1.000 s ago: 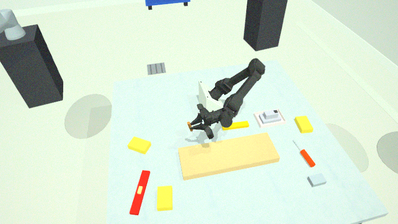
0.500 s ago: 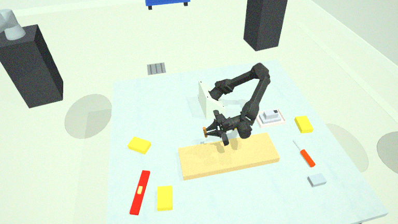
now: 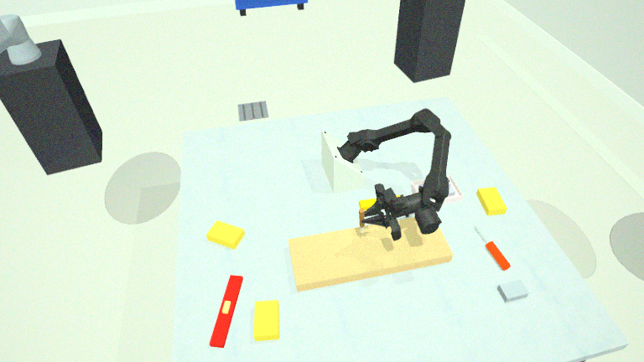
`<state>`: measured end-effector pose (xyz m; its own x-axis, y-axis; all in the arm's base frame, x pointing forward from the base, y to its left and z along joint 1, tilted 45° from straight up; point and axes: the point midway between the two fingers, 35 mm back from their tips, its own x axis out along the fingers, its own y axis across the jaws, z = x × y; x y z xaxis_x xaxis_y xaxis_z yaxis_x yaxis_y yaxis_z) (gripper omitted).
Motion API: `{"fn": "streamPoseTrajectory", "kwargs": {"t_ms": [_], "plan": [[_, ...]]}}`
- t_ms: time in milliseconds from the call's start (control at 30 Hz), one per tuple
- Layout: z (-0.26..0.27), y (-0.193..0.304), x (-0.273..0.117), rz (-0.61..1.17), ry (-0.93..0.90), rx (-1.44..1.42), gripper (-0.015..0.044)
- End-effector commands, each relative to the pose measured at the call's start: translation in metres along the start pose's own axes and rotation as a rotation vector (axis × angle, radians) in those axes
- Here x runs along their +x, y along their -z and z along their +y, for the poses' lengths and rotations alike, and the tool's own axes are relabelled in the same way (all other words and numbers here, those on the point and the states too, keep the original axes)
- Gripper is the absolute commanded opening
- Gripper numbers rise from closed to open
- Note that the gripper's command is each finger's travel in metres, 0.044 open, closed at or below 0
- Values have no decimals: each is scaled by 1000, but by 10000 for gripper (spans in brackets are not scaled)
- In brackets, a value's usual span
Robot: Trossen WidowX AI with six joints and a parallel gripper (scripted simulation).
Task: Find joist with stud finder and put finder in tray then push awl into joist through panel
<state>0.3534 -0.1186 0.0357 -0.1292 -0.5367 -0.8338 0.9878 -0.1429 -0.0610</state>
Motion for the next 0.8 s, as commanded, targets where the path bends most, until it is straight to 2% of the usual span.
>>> {"fn": "streamPoseTrajectory", "kwargs": {"t_ms": [0, 233, 767], "plan": [[3, 5, -21, -35, 0, 23, 0], [5, 14, -59, -83, -12, 56, 0], [6, 28, -57, -83, -12, 57, 0]]}}
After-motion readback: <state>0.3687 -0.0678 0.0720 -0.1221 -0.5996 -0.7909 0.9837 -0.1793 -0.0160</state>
